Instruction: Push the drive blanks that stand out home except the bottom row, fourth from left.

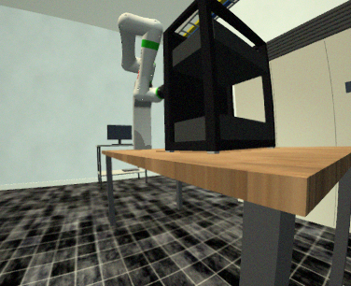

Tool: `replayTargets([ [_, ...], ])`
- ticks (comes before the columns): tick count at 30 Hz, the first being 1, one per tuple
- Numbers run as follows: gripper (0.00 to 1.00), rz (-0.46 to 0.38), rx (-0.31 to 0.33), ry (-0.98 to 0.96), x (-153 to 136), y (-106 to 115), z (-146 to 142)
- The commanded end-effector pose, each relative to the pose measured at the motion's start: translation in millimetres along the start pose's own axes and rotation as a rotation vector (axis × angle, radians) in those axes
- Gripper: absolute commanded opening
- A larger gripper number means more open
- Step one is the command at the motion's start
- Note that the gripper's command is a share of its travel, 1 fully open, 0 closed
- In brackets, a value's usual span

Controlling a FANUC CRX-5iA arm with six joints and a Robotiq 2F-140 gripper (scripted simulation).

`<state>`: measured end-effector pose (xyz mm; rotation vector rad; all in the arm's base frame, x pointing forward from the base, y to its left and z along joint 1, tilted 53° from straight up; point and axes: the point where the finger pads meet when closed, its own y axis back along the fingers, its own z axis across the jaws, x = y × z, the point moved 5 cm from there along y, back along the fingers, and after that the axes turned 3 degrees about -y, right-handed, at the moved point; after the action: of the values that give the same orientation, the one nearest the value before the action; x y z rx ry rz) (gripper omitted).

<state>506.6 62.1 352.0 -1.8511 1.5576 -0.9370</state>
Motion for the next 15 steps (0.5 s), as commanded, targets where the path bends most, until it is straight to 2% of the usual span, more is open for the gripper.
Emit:
replayTargets([
  [1, 0.0, 0.0, 0.0, 0.001, 0.1, -1.0, 0.0],
  [15, 0.0, 0.0, 0.0, 0.001, 0.2, -8.4, -0.1],
])
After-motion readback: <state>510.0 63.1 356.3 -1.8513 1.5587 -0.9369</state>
